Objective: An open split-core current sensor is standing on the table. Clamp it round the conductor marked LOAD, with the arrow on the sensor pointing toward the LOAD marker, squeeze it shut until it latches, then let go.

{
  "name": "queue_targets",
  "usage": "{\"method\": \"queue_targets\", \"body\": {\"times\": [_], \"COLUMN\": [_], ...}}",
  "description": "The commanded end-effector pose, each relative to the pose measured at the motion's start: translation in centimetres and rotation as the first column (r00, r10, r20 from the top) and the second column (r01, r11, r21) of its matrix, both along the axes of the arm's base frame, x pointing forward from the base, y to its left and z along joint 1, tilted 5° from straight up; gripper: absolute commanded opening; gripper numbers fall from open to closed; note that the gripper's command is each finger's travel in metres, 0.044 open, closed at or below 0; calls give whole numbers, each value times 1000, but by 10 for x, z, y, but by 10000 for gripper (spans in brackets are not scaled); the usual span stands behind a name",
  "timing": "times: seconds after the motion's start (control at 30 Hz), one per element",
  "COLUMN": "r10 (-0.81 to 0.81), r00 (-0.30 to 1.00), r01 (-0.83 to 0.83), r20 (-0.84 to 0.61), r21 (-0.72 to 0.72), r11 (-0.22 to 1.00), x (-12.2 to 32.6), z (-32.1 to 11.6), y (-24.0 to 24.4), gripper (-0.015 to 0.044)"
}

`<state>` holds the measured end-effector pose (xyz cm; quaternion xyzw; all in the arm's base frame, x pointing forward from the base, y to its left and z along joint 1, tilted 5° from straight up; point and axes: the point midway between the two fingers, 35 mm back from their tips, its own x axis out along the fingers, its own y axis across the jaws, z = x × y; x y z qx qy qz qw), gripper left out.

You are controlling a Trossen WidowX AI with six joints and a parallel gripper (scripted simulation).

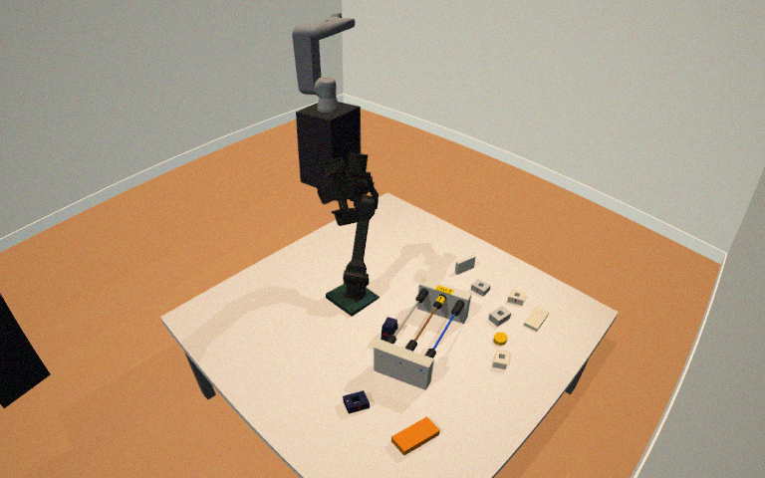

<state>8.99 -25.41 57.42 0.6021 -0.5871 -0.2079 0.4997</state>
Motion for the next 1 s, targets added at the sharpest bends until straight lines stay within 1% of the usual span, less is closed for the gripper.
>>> {"method": "queue_targets", "body": {"times": [0.0,0.27,0.37,0.5,0.73,0.87,0.97], "r10": [122,169,157,94,-85,-212,-319], "r00": [928,738,647,521,344,281,255], "r01": [-154,-337,-416,-521,-691,-773,-829], "r20": [-351,-653,-746,-849,-935,-936,-913], "r21": [-66,-140,-172,-228,-314,-351,-376], "r11": [986,931,893,822,651,528,415], "x": [65,127,148,173,205,216,222], "z": [-39,-87,-106,-131,-174,-199,-219], "y": [19,51,68,95,148,182,209], "gripper": [440,440,440,440,440,440,440]}}
